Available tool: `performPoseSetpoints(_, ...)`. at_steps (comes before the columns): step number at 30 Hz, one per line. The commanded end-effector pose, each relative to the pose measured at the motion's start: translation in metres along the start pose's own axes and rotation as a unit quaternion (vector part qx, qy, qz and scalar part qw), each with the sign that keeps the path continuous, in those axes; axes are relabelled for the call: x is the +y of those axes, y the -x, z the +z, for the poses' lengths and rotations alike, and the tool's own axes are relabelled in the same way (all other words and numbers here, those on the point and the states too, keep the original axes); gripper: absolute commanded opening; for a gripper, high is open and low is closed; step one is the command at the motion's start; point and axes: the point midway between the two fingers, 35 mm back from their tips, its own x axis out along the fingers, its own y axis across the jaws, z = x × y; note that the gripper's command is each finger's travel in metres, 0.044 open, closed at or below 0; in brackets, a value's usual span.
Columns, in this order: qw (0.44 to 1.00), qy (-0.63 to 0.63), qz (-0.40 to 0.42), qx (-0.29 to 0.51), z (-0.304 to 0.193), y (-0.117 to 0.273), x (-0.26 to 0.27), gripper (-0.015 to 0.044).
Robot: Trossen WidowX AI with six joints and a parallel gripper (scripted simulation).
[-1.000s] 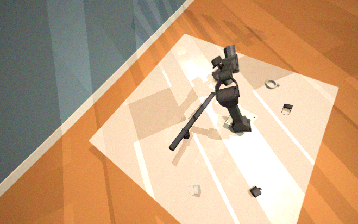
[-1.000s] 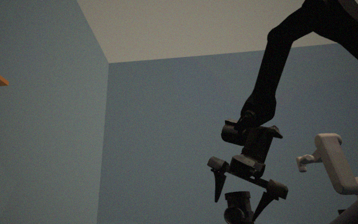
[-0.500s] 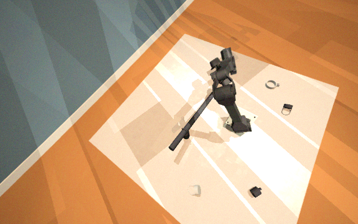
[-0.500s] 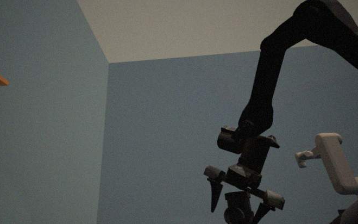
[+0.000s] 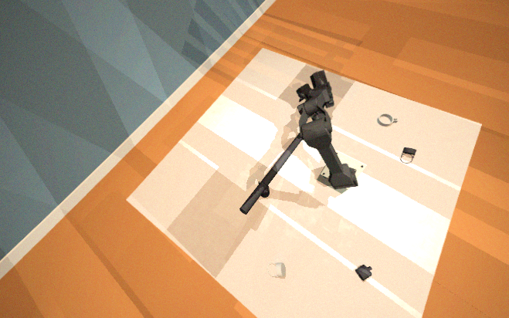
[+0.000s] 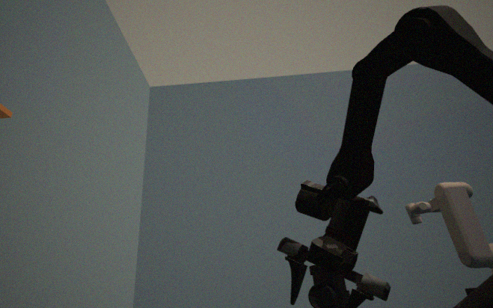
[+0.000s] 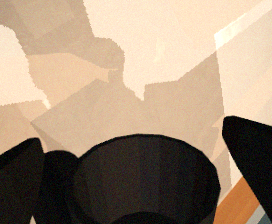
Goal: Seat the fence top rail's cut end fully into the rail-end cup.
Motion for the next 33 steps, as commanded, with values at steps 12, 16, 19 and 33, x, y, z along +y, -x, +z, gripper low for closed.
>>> performPoseSetpoints(12, 1.000, -0.002, 0.002, -0.004, 0.000, -0.002, 0.002, 0.0059)
performPoseSetpoints(16, 1.000, 0.012, 0.002, -0.012, 0.000, -0.001, 0.005, 0.0000)
performPoseSetpoints(19, 1.000, 0.020, 0.002, -0.017, 0.000, 0.000, 0.006, 0.0000)
performPoseSetpoints(33, 0.997, 0.066, 0.002, -0.043, -0.002, 0.005, 0.015, 0.0000)
